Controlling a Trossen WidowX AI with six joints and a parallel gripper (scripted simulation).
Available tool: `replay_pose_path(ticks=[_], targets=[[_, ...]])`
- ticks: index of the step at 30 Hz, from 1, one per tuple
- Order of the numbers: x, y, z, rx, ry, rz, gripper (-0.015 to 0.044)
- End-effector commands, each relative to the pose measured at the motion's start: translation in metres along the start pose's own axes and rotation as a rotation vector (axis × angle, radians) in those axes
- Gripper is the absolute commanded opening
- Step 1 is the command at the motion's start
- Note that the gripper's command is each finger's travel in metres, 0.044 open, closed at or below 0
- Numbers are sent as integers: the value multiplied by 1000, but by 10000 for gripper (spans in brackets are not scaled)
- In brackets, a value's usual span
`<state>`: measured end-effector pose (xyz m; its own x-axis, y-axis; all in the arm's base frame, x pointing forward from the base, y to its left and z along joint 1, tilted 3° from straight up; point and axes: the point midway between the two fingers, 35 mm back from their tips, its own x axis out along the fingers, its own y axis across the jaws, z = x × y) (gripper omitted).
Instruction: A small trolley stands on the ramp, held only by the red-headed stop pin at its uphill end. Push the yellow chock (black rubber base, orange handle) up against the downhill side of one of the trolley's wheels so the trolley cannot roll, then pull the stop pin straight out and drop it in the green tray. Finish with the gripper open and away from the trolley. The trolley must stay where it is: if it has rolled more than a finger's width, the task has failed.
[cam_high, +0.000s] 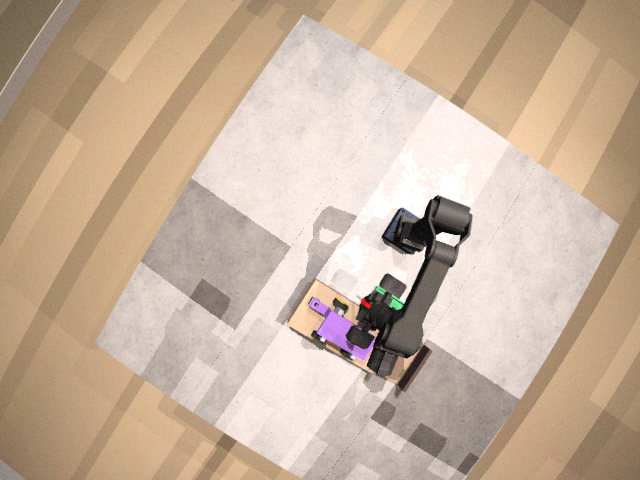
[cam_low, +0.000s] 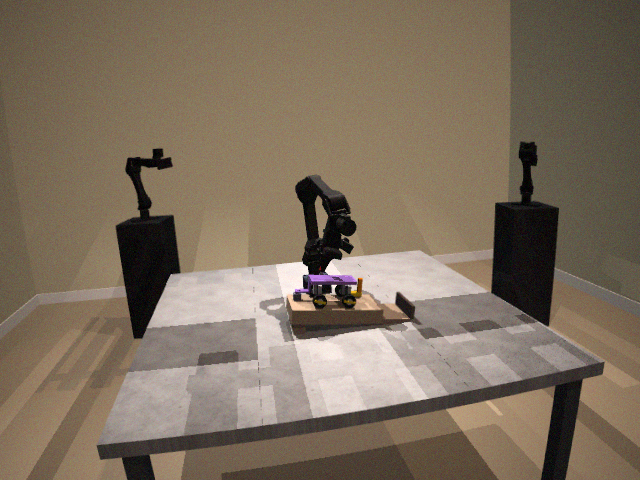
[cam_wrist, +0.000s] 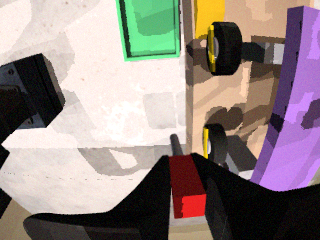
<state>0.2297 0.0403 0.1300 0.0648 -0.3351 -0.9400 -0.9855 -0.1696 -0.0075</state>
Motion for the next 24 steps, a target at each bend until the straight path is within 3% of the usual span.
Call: replay_pose_path(ticks=[1, 24], targets=[[-2, 1, 15, -1, -5, 1, 0], [-13, 4, 99, -1, -11, 2, 0]])
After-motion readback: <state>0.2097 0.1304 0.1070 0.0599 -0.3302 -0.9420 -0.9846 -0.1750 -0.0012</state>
